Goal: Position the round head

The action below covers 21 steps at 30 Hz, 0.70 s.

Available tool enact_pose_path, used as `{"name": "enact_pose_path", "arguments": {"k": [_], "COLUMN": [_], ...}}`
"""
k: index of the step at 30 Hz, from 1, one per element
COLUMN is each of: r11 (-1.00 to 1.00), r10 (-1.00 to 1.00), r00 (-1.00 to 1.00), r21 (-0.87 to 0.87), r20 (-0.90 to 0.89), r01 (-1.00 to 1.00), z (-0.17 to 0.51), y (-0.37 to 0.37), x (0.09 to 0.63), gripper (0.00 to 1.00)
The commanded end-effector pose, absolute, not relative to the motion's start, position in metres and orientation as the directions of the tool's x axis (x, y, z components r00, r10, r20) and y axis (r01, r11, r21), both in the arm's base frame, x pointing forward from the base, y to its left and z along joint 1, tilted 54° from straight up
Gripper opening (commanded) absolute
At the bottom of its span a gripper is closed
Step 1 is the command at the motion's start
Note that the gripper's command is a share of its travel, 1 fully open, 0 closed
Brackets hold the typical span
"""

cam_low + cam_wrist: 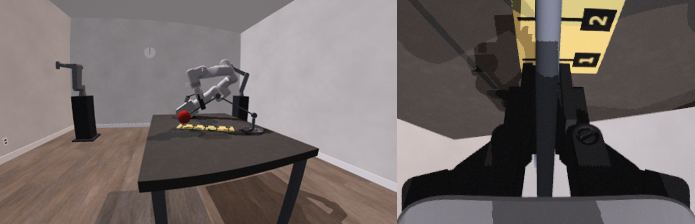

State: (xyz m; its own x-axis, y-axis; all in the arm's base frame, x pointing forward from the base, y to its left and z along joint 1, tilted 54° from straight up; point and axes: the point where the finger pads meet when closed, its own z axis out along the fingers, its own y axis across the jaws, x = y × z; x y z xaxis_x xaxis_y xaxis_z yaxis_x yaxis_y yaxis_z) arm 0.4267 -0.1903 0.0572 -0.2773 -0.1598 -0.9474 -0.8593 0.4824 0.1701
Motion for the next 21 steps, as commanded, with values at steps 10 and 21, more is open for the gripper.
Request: {"name": "enact_pose_path", "arguments": {"k": [10,21], "r11": [0.486,0.485], "r10": [-0.163,-0.163], "r00": [-0.275,-0.275], "r21": [0.166,0.166], "r20": [-0.947,-0.948], "r01": [-0.858,-0.858], "z": [0.102,0.14], "y": [-0.185,-0.175], "x": [0.441,0.455], "gripper": [0.0,1.0]}}
